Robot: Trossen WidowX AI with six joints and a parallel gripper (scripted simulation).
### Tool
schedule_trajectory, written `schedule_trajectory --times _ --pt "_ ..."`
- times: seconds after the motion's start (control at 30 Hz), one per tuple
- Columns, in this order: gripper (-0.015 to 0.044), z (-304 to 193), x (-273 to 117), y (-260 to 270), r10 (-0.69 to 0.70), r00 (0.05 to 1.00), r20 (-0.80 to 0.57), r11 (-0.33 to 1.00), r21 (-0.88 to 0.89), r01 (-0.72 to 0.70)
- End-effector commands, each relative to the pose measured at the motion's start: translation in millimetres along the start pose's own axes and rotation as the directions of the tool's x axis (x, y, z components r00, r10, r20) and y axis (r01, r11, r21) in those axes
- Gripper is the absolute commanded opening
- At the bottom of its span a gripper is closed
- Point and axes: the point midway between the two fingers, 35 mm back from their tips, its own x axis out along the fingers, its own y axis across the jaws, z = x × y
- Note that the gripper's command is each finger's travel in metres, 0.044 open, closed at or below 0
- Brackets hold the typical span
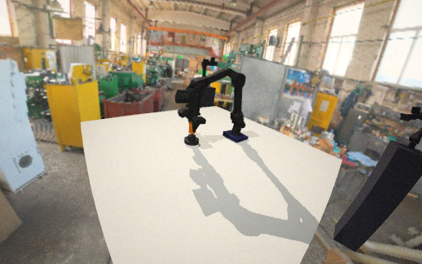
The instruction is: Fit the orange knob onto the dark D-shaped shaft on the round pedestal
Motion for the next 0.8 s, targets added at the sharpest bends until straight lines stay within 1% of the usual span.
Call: schedule_trajectory --times 0.0,0.63,0.77 --pt "0.0 0.7 -1.6 0.2 -0.006 1.0 0.001 1.0 0.005 0.006" --pt "0.0 6.4 -4.1 -0.6 -0.006 1.0 0.002 1.0 0.005 0.006" --pt "0.0 5.6 0.9 -0.7 -0.006 1.0 0.002 1.0 0.005 0.006"
